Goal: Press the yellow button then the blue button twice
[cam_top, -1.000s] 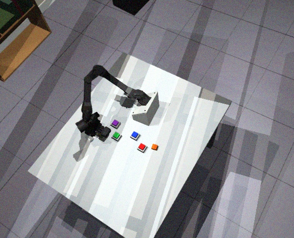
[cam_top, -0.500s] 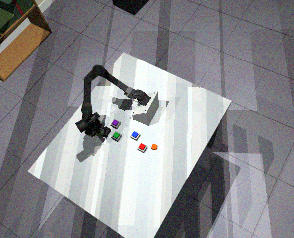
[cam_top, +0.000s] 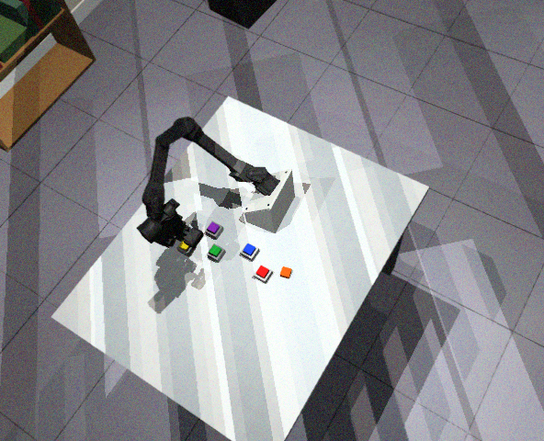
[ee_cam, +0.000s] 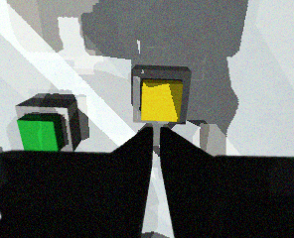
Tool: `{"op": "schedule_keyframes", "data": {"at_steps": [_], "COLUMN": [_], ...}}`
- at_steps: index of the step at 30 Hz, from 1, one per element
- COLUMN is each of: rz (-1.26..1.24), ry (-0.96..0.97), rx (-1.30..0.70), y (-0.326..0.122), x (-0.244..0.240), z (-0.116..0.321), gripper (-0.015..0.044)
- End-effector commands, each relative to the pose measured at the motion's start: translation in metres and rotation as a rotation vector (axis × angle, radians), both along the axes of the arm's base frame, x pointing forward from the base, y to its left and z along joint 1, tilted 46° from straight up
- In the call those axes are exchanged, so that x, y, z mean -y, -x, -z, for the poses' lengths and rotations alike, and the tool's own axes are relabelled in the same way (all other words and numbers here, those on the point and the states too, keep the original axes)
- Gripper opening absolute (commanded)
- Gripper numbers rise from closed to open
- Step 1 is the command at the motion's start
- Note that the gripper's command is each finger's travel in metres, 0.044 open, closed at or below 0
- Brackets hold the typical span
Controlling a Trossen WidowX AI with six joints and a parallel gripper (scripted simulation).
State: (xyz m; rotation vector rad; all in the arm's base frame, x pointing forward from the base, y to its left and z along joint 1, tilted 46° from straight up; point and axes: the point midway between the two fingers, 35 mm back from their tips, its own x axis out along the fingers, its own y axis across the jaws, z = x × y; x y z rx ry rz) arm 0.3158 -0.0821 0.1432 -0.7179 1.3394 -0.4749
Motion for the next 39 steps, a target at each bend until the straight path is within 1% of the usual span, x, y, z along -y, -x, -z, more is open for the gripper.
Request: {"op": "schedule_keyframes", "data": {"at_steps": [1, 7, 9, 12, 16, 19, 23, 26, 33, 37, 39], "rz": [-0.005, -0.006, -0.012, -0.031, -0.053, -0.045, -0.018, -0.007, -0.005, -0.006, -0.005], "ry": [0.004, 0.003, -0.005, -0.025, -0.037, -0.039, -0.02, -0.005, -0.004, -0.003, -0.001], "rx": [0.024, 0.024, 0.022, 0.015, 0.004, 0.001, 0.007, 0.015, 0.016, 0.017, 0.018], "y": [0.006, 0.006, 0.007, 0.015, 0.04, 0.062, 0.103, 0.12, 0.121, 0.11, 0.109], "x": [-0.022, -0.024, -0.034, -0.067, -0.108, -0.127, -0.147, -0.15, -0.149, -0.115, -0.108], "z": [-0.028, -0.027, -0.017, 0.016, 0.06, 0.085, 0.12, 0.131, 0.135, 0.17, 0.176], "gripper": [0.002, 0.002, 0.002, 0.002, 0.002, 0.002, 0.002, 0.002, 0.002, 0.002, 0.002]}}
